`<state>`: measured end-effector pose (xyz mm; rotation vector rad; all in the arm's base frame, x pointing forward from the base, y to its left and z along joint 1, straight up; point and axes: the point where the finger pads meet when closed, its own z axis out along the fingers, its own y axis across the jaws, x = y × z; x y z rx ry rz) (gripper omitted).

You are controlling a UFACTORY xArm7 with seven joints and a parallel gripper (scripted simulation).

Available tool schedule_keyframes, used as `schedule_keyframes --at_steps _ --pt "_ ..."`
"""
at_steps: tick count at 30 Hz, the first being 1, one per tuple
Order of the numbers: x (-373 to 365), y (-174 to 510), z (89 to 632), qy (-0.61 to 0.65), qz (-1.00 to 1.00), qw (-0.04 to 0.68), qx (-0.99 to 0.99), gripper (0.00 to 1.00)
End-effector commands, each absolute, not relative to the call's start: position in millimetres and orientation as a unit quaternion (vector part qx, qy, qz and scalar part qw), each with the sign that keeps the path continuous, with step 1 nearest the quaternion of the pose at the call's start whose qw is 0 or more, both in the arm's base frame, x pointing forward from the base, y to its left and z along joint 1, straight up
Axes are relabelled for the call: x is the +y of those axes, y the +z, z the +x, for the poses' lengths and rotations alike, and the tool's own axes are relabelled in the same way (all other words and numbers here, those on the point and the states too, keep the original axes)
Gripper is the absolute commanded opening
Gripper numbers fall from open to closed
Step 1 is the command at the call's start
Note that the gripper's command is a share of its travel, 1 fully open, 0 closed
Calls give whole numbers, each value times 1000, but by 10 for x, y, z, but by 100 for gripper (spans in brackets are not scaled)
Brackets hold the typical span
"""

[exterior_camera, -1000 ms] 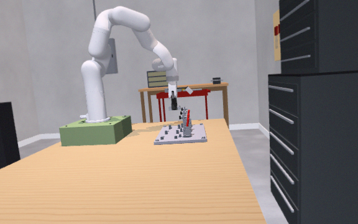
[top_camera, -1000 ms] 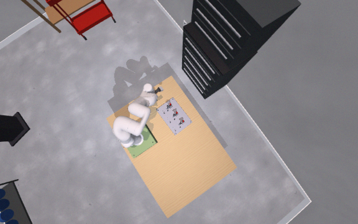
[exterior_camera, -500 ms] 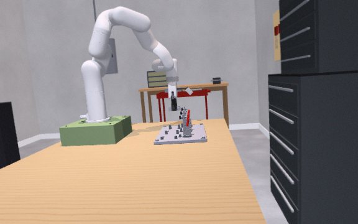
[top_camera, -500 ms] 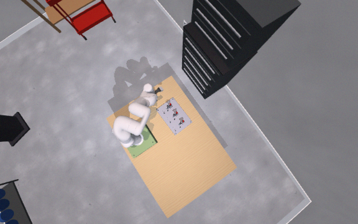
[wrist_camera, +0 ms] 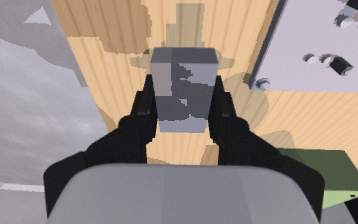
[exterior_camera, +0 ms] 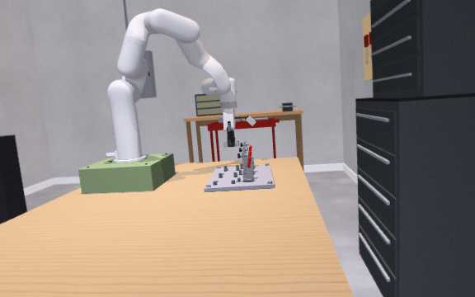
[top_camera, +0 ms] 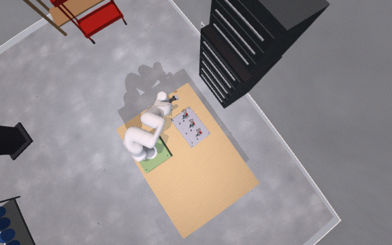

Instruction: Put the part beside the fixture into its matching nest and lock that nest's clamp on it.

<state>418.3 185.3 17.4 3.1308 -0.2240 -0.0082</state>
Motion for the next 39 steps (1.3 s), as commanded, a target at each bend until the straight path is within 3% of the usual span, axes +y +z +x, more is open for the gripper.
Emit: schedule_keyframes --at_steps 1,21,39 --pt "1859 188 4198 -1 997 1 -71 0" --pt "1796 184 4190 -1 997 1 -71 0" --pt "1230 148 4116 -1 997 1 -71 0"
